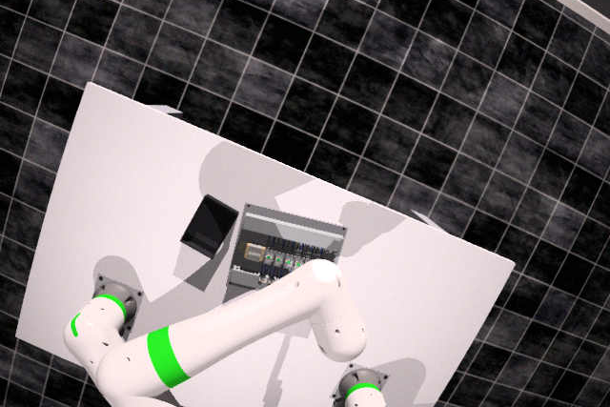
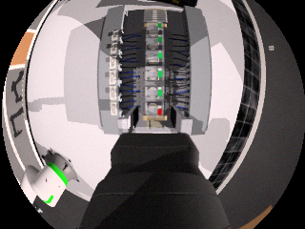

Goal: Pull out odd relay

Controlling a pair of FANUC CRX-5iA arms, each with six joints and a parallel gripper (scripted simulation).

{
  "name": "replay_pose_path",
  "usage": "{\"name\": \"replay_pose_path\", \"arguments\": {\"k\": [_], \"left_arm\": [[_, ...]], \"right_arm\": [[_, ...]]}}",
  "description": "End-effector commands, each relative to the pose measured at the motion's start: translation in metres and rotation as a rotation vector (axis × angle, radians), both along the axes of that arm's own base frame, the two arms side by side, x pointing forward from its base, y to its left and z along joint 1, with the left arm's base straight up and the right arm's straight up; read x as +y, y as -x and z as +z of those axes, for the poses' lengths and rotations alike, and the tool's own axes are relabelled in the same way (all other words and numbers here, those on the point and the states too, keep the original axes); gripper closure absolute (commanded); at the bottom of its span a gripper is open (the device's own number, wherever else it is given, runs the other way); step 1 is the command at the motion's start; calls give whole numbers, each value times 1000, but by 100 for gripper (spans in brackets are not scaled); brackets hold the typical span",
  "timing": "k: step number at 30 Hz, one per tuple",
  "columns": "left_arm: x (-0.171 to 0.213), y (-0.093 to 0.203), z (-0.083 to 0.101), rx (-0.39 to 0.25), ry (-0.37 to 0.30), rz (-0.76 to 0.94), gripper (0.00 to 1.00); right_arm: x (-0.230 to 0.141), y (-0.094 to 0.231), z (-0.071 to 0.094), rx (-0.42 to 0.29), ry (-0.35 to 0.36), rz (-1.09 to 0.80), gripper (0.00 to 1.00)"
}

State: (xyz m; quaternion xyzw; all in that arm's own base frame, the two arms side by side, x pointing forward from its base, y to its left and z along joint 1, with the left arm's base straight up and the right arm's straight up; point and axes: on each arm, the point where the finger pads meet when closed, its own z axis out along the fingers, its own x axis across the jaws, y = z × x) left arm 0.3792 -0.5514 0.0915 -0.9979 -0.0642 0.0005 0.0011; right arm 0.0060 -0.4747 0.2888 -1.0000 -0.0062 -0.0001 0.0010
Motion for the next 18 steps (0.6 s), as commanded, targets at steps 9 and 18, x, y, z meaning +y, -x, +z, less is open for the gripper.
{"name": "replay_pose_path", "arguments": {"k": [9, 18], "left_arm": [[-1, 0, 1, -1, 2, 0, 2], [-1, 0, -2, -1, 2, 0, 2]], "right_arm": [[0, 0, 1, 0, 2, 0, 0], [0, 0, 1, 0, 2, 0, 0]]}}
